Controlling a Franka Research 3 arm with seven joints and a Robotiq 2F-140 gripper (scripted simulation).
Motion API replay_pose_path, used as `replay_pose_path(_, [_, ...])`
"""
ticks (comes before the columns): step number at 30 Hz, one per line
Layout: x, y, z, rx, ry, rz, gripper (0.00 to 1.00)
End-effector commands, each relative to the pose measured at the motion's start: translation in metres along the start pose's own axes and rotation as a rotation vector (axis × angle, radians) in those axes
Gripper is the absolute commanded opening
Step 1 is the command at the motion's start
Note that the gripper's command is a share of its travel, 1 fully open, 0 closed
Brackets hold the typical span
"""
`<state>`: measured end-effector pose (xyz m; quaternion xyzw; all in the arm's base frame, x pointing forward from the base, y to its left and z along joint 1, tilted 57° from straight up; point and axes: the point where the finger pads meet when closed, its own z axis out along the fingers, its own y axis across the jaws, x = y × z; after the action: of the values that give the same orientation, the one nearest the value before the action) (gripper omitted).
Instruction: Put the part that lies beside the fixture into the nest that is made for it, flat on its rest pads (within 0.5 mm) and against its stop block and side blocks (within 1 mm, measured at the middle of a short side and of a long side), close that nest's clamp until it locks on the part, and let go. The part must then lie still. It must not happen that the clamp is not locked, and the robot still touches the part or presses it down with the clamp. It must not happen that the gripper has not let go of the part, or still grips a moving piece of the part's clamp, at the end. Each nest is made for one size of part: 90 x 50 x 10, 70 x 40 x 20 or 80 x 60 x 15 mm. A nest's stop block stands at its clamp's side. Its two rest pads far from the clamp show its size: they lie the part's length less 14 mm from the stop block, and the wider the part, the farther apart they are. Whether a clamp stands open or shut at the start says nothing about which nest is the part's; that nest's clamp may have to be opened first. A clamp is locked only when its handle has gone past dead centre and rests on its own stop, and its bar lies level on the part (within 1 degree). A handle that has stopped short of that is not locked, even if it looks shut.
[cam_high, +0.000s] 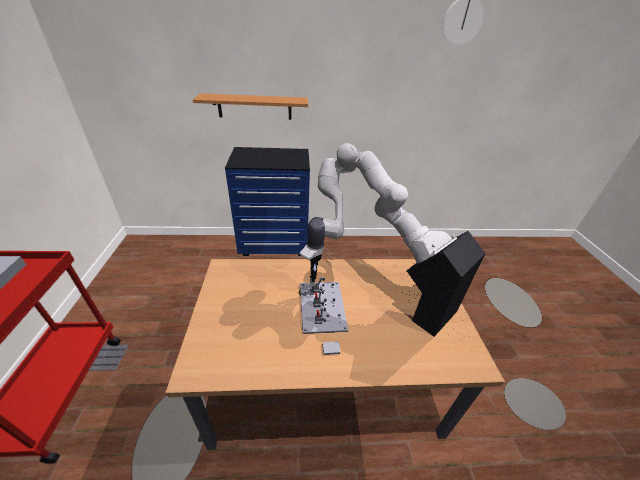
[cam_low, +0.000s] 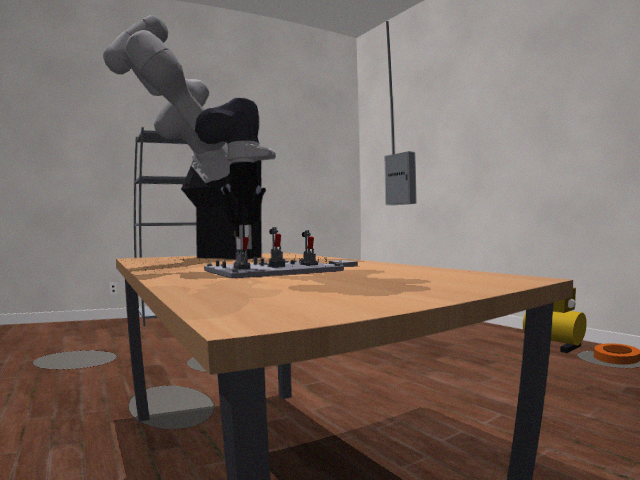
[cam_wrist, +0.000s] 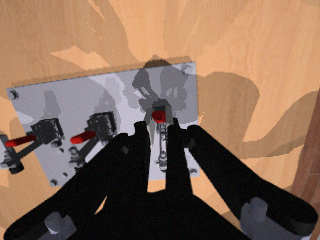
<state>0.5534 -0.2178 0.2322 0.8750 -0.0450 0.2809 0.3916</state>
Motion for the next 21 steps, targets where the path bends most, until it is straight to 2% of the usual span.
replay_pose_path(1, [-0.01, 0.0, 0.003, -0.004, -0.016, 0.004, 0.0])
replay_pose_path(21, [-0.023, 0.0, 0.002, -0.004, -0.016, 0.004, 0.0])
